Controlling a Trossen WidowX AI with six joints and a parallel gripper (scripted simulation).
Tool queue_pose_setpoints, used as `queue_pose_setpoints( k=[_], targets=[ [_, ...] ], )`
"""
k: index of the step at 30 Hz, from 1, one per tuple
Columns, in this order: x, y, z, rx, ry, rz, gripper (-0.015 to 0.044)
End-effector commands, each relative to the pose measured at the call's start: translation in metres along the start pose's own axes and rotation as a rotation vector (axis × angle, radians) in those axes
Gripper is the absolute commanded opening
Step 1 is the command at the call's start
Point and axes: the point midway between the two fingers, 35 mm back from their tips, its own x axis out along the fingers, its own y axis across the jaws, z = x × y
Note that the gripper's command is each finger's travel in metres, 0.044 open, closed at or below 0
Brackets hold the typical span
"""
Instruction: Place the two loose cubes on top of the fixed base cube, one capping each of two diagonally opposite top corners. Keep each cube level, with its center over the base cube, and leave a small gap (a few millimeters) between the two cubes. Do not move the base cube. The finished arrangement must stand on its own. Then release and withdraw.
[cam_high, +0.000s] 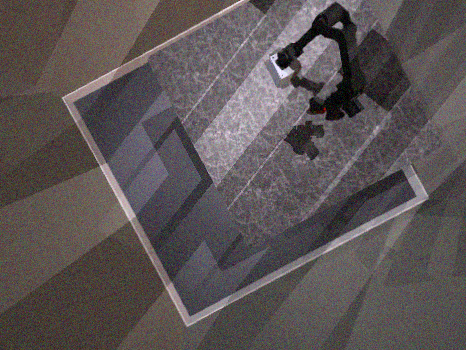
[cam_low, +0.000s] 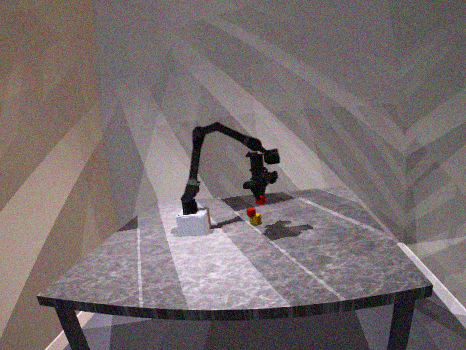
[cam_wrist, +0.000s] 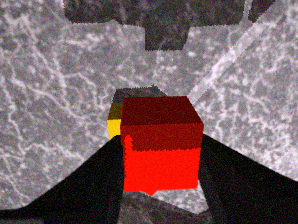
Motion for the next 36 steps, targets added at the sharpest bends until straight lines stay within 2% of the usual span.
queue_pose_setpoints(
  k=[1,17,36],
  targets=[
    [0.0,0.005,-0.006,-0.15,-0.001,-0.001,0.0105],
    [0.002,0.03,-0.032,-0.794,0.001,0.001,0.0105],
    [0.032,0.03,-0.034,-0.811,0.001,0.001,0.0105]
  ],
)
